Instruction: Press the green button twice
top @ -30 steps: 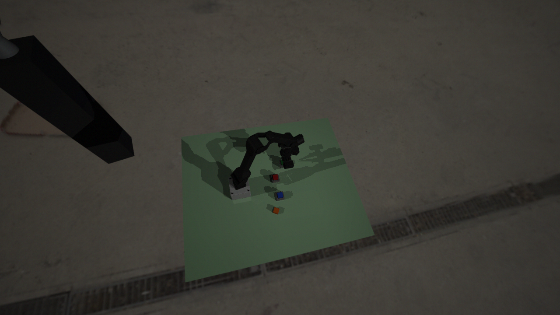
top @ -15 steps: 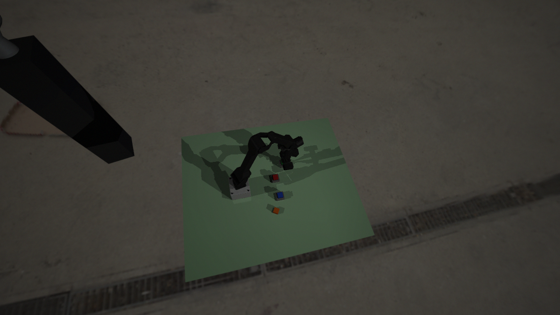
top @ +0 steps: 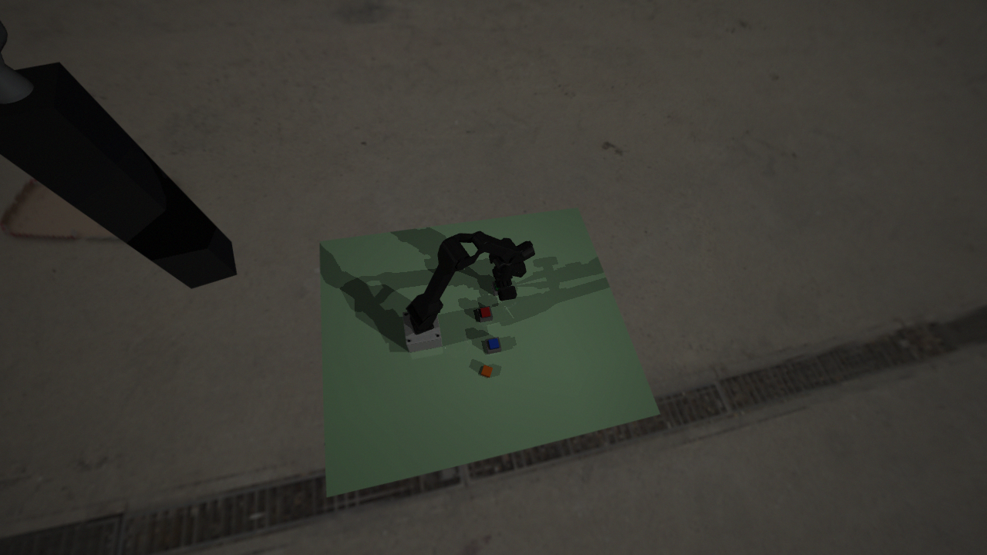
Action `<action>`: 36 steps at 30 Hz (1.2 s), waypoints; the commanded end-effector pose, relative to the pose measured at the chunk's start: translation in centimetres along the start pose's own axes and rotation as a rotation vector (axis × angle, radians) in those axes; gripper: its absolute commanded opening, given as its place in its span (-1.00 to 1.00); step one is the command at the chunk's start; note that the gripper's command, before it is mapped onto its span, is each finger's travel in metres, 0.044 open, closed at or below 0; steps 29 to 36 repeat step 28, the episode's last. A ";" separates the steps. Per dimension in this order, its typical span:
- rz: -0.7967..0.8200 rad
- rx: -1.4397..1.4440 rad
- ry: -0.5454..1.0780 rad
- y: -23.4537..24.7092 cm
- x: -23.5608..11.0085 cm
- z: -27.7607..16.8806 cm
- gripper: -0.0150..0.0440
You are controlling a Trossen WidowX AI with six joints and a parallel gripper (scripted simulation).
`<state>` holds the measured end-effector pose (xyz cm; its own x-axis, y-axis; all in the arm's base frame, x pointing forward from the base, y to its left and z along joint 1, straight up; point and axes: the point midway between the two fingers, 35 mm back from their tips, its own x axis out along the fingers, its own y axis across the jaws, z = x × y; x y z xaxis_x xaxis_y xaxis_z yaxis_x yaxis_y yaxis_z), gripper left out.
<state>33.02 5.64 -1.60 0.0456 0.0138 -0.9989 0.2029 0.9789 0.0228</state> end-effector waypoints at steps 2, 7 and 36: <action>-0.008 -0.003 0.002 -0.2 0.1 -0.1 -0.42; -0.003 -0.001 0.001 0.0 -1.0 0.0 -0.42; 0.001 -0.003 0.009 8.3 -9.4 -6.6 0.86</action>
